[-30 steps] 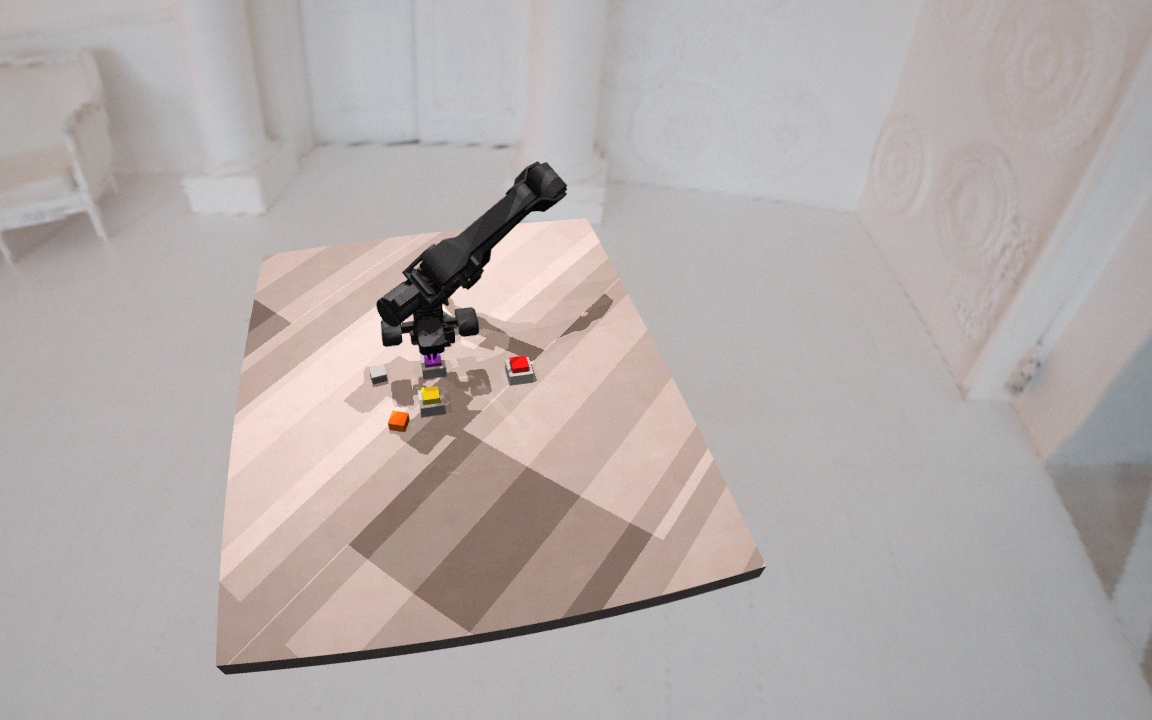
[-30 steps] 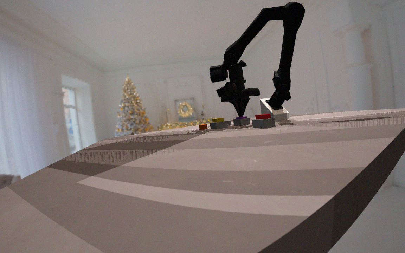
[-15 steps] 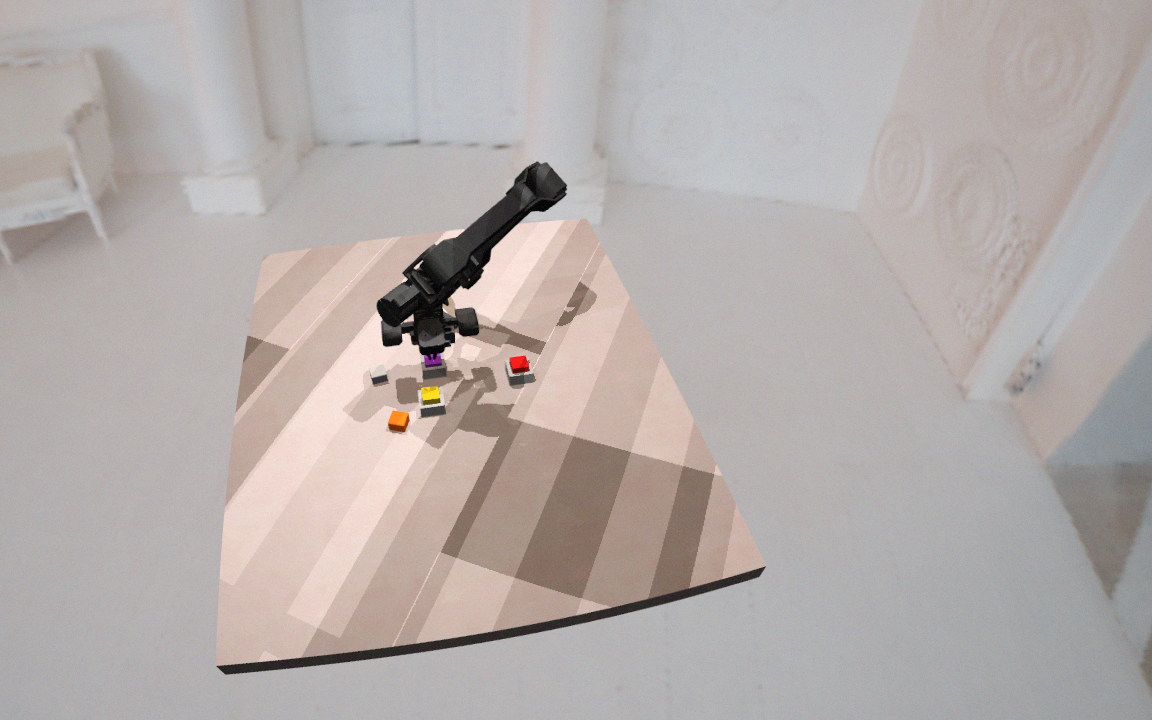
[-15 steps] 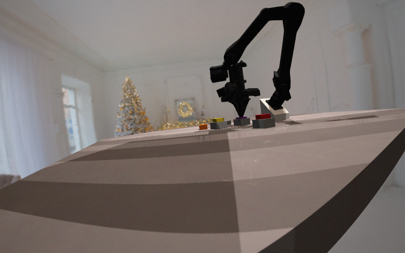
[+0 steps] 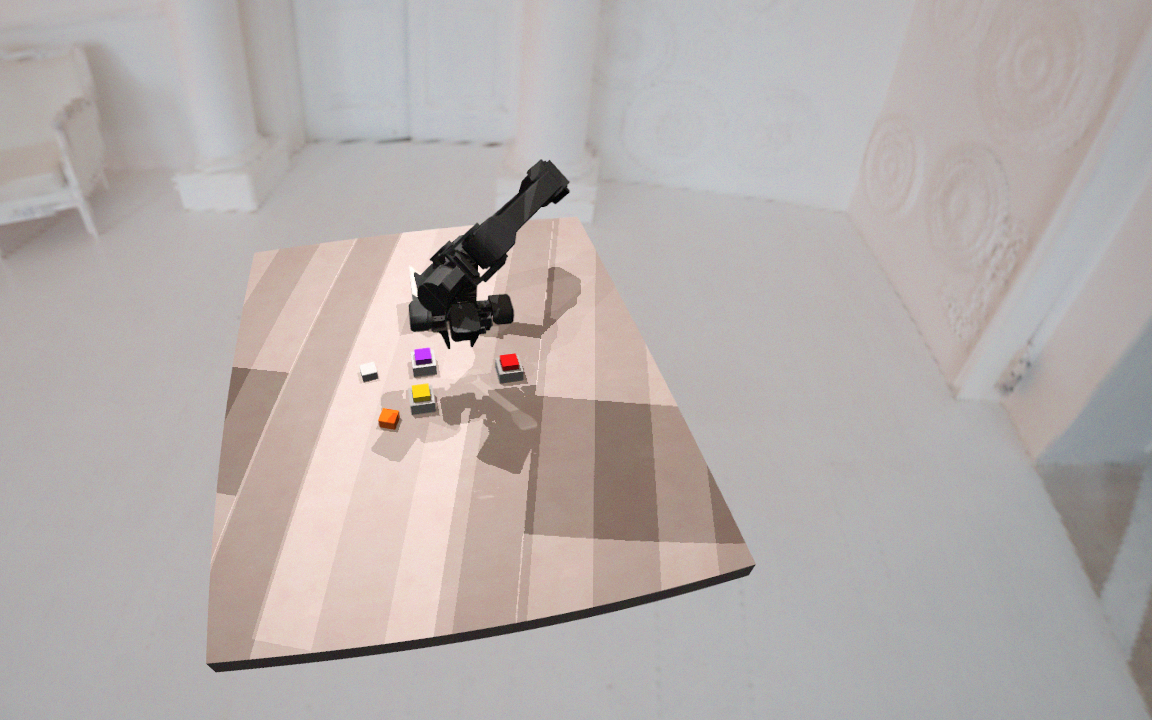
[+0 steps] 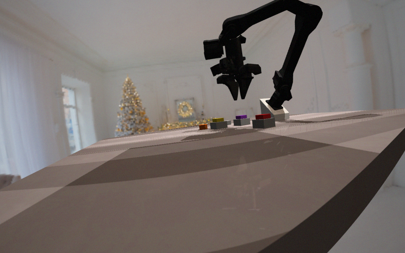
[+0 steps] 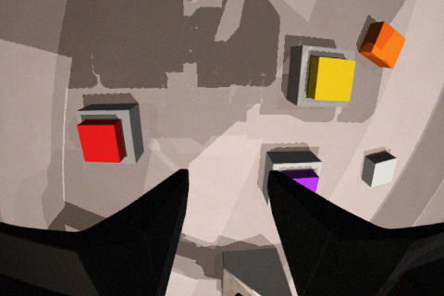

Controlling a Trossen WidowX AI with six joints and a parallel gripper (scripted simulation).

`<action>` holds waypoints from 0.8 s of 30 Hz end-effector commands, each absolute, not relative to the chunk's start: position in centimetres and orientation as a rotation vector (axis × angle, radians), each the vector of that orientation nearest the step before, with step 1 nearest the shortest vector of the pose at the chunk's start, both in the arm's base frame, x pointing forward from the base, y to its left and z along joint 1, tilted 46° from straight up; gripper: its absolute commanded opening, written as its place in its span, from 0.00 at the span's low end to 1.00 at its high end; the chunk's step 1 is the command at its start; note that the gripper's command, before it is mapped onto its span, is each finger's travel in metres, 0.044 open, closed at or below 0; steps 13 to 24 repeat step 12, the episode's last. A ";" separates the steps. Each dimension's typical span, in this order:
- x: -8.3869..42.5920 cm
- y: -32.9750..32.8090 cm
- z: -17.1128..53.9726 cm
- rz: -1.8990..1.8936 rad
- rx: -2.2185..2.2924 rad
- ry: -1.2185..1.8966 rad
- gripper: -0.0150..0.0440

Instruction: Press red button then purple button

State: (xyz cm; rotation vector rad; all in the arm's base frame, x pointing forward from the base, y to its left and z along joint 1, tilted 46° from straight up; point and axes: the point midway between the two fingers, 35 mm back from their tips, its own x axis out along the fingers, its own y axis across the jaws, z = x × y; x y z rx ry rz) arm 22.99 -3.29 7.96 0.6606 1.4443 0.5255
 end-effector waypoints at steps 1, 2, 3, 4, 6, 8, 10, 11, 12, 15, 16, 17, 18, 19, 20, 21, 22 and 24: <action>24.8 0.1 13.9 0.533 0.663 1.432 0.73; 25.0 1.2 15.5 0.538 0.666 1.430 0.78; 25.0 2.3 17.2 0.545 0.670 1.429 0.82; 24.9 3.5 18.9 0.553 0.674 1.428 0.87; 24.5 5.0 21.0 0.566 0.681 1.427 0.93; 24.4 5.1 21.2 0.567 0.682 1.427 0.93; 24.4 5.1 21.2 0.567 0.682 1.427 0.93; 24.4 5.1 21.2 0.567 0.682 1.427 0.93; 24.4 5.1 21.2 0.567 0.682 1.427 0.93; 24.4 5.1 21.2 0.567 0.682 1.427 0.93; 24.4 5.1 21.2 0.567 0.682 1.427 0.93; 24.4 5.1 21.2 0.567 0.682 1.427 0.93; 24.4 5.1 21.2 0.567 0.682 1.427 0.93; 24.4 5.1 21.2 0.567 0.682 1.427 0.93; 24.4 5.1 21.2 0.567 0.682 1.427 0.93; 24.4 5.1 21.2 0.567 0.682 1.427 0.93; 24.4 5.1 21.2 0.567 0.682 1.427 0.93; 24.4 5.1 21.2 0.567 0.682 1.427 0.93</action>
